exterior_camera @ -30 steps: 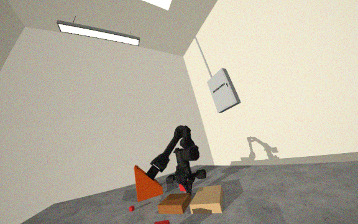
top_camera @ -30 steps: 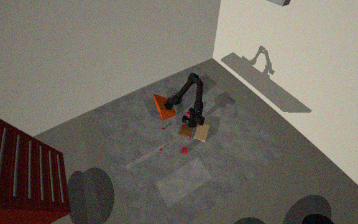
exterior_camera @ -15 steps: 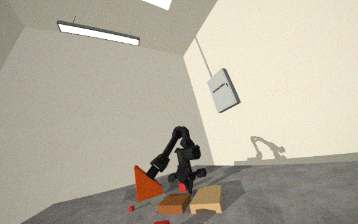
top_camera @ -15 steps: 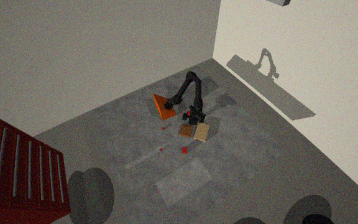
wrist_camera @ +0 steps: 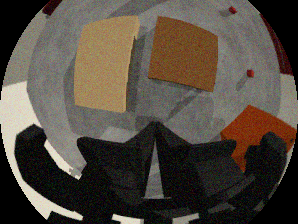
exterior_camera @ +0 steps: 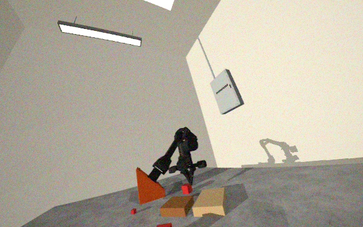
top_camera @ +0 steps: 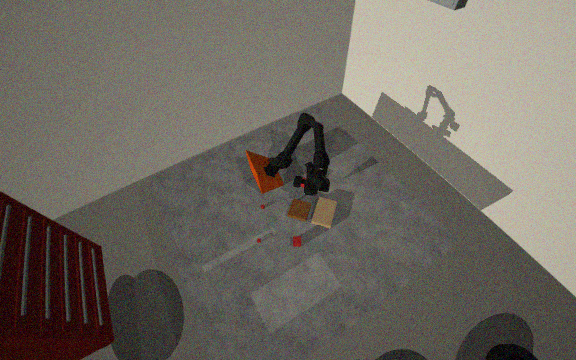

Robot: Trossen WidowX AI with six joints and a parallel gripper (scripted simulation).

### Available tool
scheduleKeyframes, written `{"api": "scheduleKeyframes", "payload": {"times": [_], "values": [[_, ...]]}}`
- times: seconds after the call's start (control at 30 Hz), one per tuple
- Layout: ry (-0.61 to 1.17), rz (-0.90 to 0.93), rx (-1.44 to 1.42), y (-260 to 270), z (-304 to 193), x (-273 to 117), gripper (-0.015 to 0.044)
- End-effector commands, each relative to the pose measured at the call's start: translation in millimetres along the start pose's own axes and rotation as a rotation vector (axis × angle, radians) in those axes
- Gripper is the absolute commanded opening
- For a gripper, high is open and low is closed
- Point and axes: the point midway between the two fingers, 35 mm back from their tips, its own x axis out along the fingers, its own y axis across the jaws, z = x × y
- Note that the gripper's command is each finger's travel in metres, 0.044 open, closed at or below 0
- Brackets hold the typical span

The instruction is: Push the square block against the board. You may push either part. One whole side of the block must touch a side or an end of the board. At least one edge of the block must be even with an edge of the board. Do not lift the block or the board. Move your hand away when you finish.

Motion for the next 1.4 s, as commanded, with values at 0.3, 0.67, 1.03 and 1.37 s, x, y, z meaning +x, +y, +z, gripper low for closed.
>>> {"api": "scheduleKeyframes", "payload": {"times": [0.3,0.67,1.03,1.37], "values": [[-0.014,-0.017,-0.285,-20.5,27.4,-0.7,0.0],[-0.013,-0.033,-0.655,-51.5,56.5,-2.5,0.0],[-0.002,-0.031,-1.028,-85.8,77.6,-4.2,0.0],[0.004,-0.009,-1.37,-118.0,89.5,-4.7,0.0]]}}
